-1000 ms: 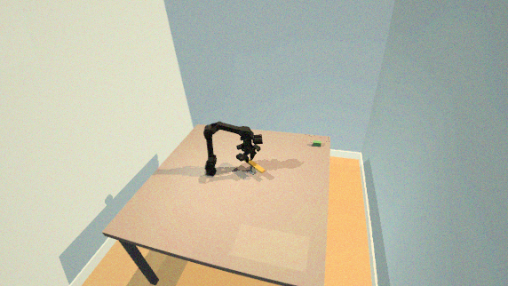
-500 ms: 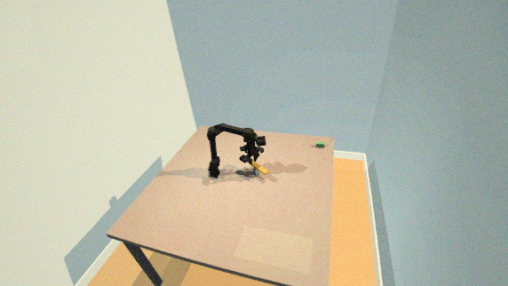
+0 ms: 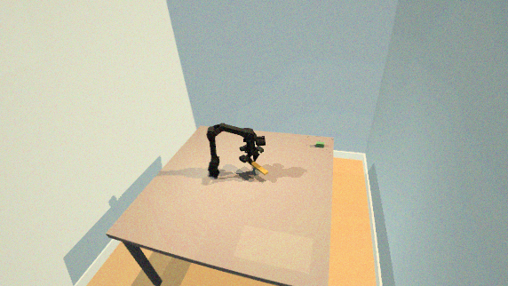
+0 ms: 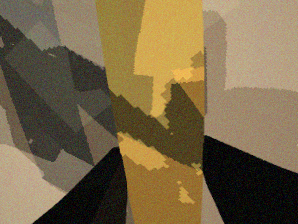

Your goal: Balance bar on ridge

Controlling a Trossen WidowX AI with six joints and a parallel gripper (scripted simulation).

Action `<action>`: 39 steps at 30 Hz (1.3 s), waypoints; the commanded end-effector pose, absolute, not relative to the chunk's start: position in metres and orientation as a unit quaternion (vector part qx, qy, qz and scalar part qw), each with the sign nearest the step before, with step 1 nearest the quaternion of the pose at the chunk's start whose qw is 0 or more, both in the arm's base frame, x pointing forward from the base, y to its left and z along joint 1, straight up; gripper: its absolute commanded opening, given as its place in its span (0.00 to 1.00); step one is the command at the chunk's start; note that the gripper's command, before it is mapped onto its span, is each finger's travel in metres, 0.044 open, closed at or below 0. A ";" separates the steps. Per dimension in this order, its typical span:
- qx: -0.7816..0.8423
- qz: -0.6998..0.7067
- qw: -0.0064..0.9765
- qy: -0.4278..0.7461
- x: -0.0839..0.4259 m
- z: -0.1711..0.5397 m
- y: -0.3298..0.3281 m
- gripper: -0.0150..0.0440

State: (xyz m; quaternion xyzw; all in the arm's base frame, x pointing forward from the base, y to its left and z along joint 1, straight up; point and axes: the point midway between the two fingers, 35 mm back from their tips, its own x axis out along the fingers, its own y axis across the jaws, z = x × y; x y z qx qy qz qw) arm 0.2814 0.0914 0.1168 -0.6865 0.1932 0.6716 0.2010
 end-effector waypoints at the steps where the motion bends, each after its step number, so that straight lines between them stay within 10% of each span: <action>1: -0.686 0.673 0.200 0.191 0.282 0.116 0.092 0.25; 39: -0.686 0.673 0.200 0.191 0.282 0.113 0.092 0.25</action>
